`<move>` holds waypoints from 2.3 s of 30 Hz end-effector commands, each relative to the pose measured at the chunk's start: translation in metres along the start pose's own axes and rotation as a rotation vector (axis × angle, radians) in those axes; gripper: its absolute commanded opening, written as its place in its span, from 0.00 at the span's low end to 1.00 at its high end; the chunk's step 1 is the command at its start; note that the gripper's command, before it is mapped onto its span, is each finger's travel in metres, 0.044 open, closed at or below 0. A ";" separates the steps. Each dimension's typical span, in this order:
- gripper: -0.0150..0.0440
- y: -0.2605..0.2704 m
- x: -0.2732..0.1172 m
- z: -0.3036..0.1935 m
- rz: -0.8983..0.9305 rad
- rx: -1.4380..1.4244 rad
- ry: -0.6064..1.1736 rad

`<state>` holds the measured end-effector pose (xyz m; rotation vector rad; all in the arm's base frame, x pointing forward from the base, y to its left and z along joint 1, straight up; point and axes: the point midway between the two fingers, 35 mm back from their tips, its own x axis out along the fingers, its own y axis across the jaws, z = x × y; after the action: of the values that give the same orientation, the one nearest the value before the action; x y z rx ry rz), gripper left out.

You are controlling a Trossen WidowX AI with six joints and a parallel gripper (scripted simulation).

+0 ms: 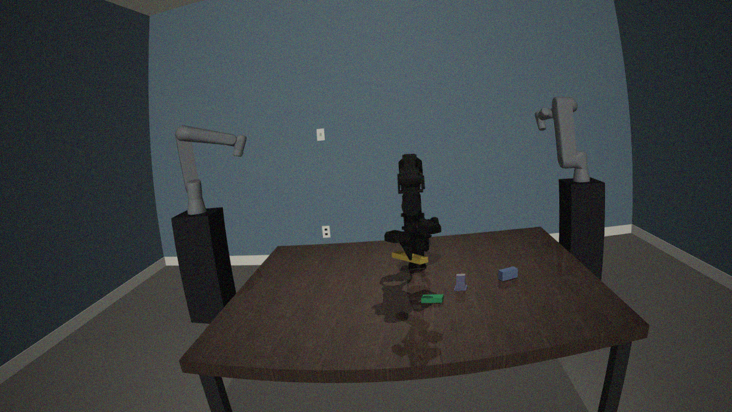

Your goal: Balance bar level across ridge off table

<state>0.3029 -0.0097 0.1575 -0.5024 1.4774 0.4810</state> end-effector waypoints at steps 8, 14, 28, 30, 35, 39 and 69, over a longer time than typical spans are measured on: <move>0.25 0.020 0.002 0.035 0.009 0.208 0.007; 0.25 0.033 0.002 0.052 0.010 0.321 0.006; 0.25 0.067 0.002 0.090 0.013 0.594 0.005; 0.25 0.072 0.003 0.095 0.013 0.634 0.005; 0.25 0.086 0.003 0.108 0.015 0.744 0.005; 0.25 0.096 0.004 0.115 0.015 0.830 0.006; 0.25 0.095 0.046 0.114 0.015 0.843 0.006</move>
<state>0.3413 0.1354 0.1203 0.1762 1.5299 -0.1505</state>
